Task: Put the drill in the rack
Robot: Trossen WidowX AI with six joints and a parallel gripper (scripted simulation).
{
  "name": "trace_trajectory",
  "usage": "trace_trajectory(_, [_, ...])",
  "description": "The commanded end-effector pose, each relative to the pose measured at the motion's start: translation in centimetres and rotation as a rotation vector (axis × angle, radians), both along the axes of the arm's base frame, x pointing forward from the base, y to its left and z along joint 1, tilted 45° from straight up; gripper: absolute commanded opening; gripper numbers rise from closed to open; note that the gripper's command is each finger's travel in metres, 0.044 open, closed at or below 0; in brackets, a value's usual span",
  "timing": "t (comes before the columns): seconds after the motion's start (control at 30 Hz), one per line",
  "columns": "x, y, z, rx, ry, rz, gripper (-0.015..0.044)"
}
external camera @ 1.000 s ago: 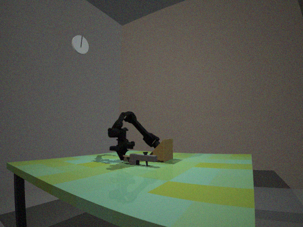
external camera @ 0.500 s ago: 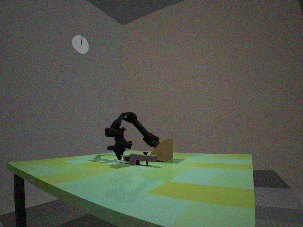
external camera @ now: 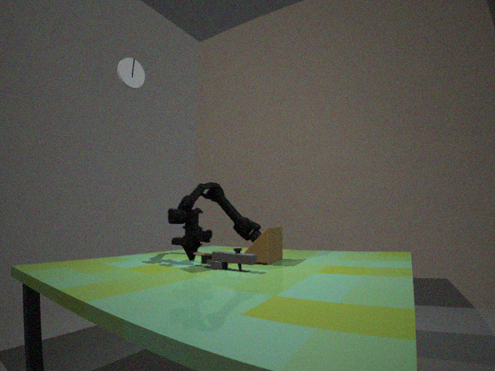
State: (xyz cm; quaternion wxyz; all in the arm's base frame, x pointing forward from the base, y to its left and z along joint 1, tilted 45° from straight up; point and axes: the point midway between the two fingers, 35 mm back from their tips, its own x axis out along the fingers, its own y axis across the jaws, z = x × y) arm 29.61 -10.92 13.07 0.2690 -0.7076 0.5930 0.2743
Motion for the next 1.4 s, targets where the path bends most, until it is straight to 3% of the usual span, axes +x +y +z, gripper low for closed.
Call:
trace_trajectory(0.0, [0.0,0.2,0.2,0.003,0.002,0.003,0.0])
trace_trajectory(1.37, [-0.4,2.2,1.7,0.005,0.002,0.003,0.0])
